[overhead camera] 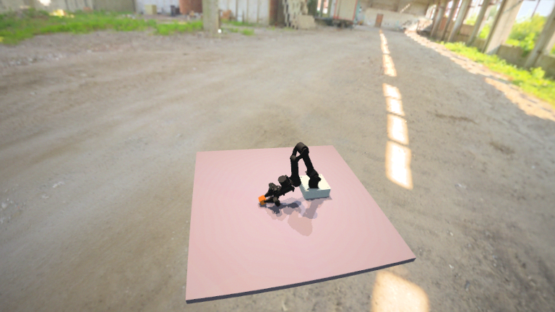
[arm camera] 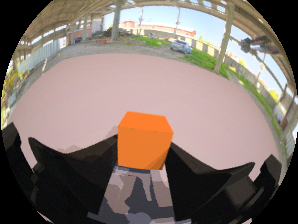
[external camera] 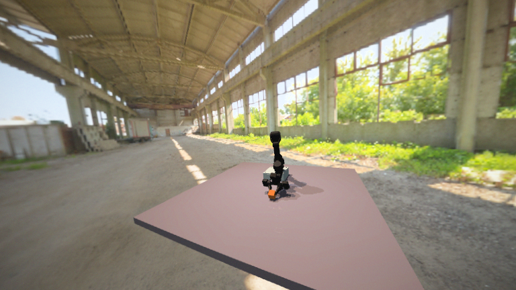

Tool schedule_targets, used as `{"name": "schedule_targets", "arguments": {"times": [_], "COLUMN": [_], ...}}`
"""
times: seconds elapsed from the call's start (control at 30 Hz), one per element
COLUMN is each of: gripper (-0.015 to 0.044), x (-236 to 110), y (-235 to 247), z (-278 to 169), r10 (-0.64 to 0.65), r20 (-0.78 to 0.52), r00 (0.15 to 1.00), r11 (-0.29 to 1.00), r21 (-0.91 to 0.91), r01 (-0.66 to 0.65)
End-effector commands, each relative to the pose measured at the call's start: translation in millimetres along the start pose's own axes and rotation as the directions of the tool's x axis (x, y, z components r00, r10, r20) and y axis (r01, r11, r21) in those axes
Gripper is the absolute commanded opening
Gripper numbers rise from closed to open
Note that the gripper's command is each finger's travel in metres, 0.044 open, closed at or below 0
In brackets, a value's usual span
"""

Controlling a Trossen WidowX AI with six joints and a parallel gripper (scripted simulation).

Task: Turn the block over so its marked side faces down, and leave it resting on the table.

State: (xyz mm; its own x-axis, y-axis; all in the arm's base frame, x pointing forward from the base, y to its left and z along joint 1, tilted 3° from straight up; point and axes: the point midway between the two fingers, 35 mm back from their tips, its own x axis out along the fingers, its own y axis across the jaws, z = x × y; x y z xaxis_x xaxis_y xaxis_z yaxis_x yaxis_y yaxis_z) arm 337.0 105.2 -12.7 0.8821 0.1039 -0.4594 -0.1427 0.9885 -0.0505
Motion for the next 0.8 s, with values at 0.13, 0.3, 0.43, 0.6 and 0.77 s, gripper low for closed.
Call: {"name": "schedule_targets", "arguments": {"times": [0.13,0.3,0.43,0.6,0.77], "gripper": [0.0000,0.0000,0.0105,0.0236,0.0367], "x": [-0.9,-0.9,-0.9,-0.9,-0.9], "y": [-0.6,-0.6,-0.6,-0.6,-0.6], "z": [0.9,0.9,0.9,0.9,0.9], "r10": [-0.004,-0.004,-0.004,-0.004,-0.004], "r20": [0.011,0.011,0.011,0.011,0.011], "r00": [1.000,1.000,1.000,1.000,1.000], "r11": [1.000,1.000,1.000,1.000,1.000], "r21": [-0.002,-0.002,-0.002,-0.002,-0.002], "r01": [0.004,0.004,0.004,0.004,0.004]}}
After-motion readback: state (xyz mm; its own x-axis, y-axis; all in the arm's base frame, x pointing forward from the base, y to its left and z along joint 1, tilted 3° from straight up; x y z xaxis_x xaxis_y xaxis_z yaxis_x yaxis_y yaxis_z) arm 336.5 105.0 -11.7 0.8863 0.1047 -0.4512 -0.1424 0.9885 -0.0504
